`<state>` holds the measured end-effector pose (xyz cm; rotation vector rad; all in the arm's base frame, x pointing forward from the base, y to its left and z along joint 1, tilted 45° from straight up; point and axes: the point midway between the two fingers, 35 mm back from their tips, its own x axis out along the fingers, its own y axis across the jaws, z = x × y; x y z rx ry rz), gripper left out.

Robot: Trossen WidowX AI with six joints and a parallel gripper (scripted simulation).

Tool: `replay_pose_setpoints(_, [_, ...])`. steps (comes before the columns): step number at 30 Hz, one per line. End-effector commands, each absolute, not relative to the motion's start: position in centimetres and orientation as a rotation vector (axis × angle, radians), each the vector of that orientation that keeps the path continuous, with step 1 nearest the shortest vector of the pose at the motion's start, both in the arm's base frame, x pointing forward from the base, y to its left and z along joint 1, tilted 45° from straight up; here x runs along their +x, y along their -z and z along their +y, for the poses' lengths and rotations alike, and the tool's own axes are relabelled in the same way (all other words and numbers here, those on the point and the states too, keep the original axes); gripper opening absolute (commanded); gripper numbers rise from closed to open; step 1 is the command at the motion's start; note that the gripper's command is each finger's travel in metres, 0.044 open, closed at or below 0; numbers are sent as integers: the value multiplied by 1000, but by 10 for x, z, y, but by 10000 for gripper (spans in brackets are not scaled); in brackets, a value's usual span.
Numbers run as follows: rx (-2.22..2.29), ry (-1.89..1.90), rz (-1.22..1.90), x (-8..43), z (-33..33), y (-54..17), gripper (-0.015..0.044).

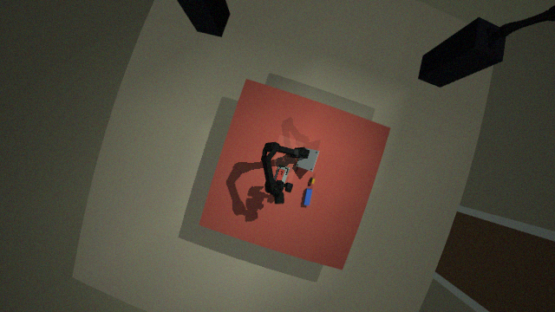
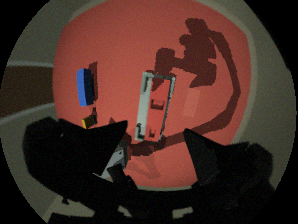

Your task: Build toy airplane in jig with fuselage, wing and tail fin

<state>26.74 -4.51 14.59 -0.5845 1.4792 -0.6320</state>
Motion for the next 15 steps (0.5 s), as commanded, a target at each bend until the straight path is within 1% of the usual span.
replay_pose_setpoints(1, [-580, 637, 1483, 266, -38, -153, 440])
replay_pose_setpoints(6, [-674, 550, 1529, 267, -42, -149, 440])
replay_pose_setpoints(12, [-681, 541, 1533, 268, -41, -148, 440])
replay_pose_setpoints(15, [-675, 531, 1531, 288, -18, -130, 440])
